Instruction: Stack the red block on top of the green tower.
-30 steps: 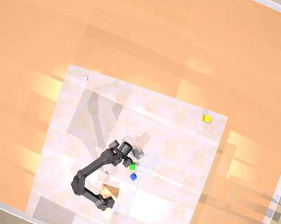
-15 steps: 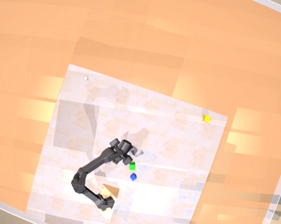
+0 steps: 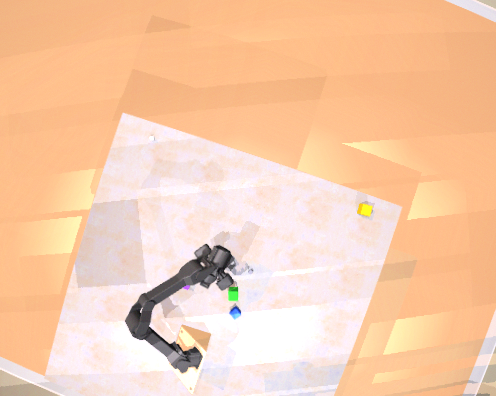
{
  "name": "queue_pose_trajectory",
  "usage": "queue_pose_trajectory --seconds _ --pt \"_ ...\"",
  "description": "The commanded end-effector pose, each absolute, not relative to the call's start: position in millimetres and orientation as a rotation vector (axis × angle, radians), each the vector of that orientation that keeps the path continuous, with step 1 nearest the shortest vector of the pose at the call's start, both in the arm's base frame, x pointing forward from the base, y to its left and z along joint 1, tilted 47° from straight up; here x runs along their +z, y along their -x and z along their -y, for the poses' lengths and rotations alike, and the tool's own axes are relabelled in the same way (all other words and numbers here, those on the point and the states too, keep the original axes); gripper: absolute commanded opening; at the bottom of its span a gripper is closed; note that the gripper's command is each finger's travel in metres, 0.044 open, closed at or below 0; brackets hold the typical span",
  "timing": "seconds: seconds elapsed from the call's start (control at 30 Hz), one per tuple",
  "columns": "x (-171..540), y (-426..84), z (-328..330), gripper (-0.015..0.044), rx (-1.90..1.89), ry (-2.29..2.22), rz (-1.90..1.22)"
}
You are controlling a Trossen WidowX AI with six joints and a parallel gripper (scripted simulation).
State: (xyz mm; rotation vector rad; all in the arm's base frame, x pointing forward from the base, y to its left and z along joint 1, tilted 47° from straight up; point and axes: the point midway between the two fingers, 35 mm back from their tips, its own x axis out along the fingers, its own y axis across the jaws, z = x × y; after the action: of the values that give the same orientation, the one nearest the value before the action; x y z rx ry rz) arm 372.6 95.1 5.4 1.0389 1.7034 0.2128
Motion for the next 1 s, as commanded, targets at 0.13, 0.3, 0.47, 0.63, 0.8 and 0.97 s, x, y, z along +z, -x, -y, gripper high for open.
queue_pose_trajectory --seconds 0.13,0.3,0.47,0.63,0.8,0.97 --pt "-5.6 -368.6 -107.2 0.0440 0.212 -1.045 -1.717" --pt "-11.2 -368.1 -113.2 0.0440 0.212 -1.045 -1.717" --pt "-16.6 -367.4 -119.2 0.0440 0.212 -1.046 -1.717" --pt "-22.0 -366.5 -125.2 0.0440 0.213 -1.046 -1.717" --pt "-23.5 -366.2 -126.9 0.0440 0.213 -1.047 -1.718" --pt "-23.5 -366.2 -126.9 0.0440 0.213 -1.047 -1.718"
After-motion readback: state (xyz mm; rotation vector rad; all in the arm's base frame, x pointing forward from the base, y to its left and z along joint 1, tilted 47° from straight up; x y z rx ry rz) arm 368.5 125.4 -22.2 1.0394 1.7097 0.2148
